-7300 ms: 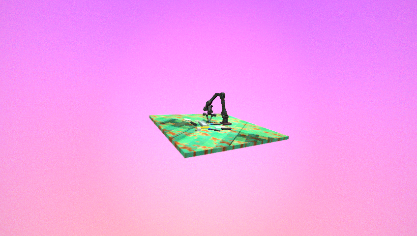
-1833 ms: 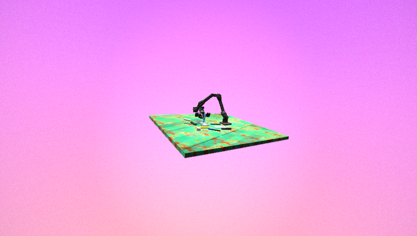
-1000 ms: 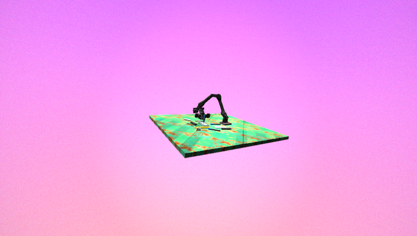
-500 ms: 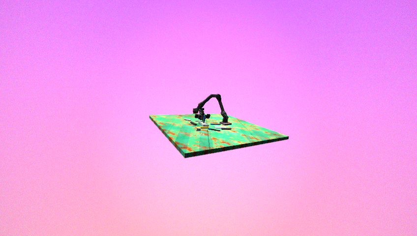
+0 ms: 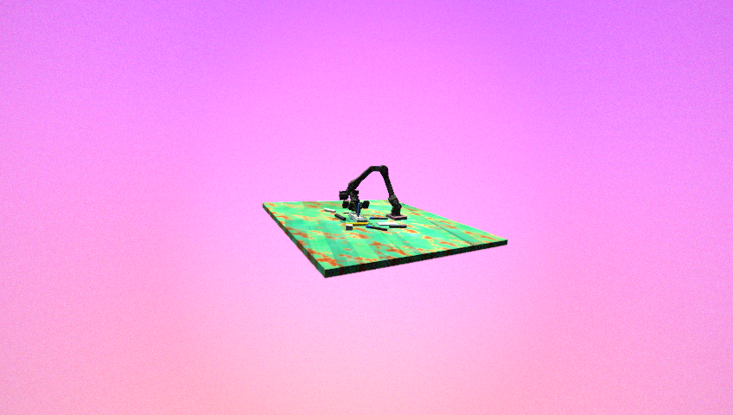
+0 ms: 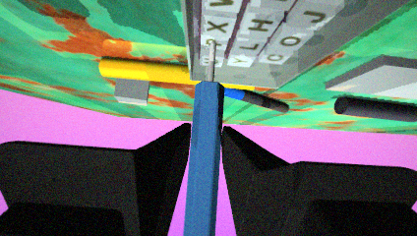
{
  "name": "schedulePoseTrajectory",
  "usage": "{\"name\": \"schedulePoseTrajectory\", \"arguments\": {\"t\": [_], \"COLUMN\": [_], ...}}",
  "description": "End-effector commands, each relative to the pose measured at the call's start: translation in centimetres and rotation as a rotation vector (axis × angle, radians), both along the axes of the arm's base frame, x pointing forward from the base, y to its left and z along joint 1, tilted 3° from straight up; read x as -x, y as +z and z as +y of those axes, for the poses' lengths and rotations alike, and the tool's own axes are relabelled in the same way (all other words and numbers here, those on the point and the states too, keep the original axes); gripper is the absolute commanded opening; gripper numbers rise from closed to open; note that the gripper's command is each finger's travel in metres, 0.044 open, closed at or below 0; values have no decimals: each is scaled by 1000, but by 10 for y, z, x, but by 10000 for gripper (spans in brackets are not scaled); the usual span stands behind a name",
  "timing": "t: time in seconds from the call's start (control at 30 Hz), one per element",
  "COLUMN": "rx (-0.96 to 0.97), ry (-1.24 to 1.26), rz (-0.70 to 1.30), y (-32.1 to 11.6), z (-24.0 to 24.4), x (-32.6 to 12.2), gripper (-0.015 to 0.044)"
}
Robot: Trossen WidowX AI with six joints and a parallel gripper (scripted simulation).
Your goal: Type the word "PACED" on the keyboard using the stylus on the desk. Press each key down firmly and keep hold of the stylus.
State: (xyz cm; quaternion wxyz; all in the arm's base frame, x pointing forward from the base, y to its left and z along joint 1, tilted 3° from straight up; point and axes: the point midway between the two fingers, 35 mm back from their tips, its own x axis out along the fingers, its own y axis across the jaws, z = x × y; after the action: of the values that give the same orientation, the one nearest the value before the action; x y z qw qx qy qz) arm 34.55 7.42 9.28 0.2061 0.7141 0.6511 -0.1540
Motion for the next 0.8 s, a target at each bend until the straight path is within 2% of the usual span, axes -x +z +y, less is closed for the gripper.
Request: {"name": "schedulePoseTrajectory", "arguments": {"t": [0.0, 0.2, 0.37, 0.63, 0.67, 0.77], "rx": [-4, -4, 0, 0, 0, 5], "ry": [-2, -2, -2, -2, -2, -3], "rz": [4, 4, 1, 1, 1, 3], "y": [4, 36, 35, 35, 35, 34], "z": [0, 0, 0, 0, -1, -9], "x": [0, 3, 3, 3, 3, 3], "gripper": [81, 81, 85, 31, 5, 0]}}
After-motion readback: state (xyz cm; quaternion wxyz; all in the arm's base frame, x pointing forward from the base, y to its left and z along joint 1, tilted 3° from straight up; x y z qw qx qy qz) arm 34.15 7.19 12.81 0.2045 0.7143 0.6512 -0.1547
